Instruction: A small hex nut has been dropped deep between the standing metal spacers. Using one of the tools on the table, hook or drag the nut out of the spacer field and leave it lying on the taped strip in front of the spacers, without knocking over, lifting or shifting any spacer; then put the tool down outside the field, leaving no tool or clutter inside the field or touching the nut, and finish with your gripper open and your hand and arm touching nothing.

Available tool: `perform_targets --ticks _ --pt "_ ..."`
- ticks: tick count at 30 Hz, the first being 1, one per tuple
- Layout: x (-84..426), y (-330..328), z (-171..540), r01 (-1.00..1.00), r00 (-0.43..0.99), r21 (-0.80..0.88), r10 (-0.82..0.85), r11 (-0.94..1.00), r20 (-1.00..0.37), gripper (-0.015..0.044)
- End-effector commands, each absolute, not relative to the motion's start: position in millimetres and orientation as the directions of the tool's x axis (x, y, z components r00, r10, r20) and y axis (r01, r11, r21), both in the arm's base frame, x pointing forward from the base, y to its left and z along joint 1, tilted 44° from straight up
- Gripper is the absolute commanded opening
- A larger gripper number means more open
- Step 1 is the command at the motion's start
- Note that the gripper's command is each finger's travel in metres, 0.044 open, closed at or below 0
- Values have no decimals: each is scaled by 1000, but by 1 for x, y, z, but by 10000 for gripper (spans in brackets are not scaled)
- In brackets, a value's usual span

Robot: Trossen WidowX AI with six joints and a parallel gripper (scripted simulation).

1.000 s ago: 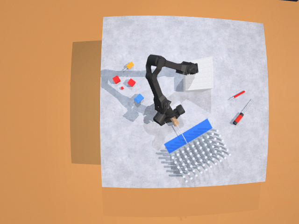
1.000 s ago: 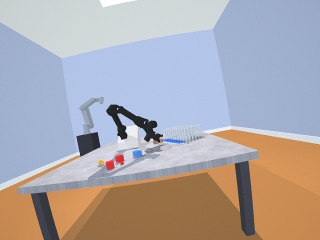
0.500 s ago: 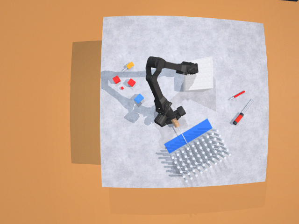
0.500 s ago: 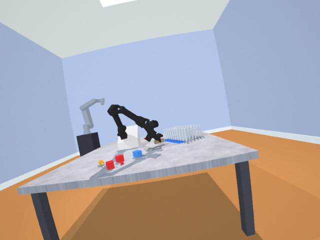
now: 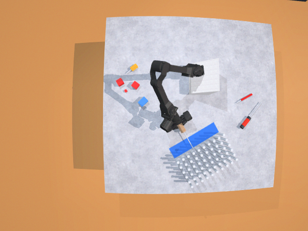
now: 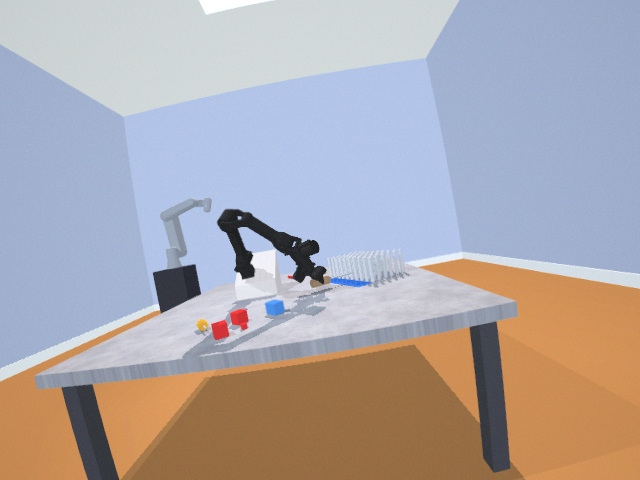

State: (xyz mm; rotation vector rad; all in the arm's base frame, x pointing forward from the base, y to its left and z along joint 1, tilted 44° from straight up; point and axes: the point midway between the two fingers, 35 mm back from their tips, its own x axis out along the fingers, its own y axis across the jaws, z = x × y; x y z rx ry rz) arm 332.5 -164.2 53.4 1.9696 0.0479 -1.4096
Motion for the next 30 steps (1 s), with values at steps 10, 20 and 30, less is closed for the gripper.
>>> perform_targets --ticks 10,20,30 --pt "343 -161 52 409 413 519 -355 -751 -839 0" --pt "349 -159 50 408 413 519 -355 -751 -839 0" --pt "356 -157 47 408 414 519 -355 -751 -838 0"
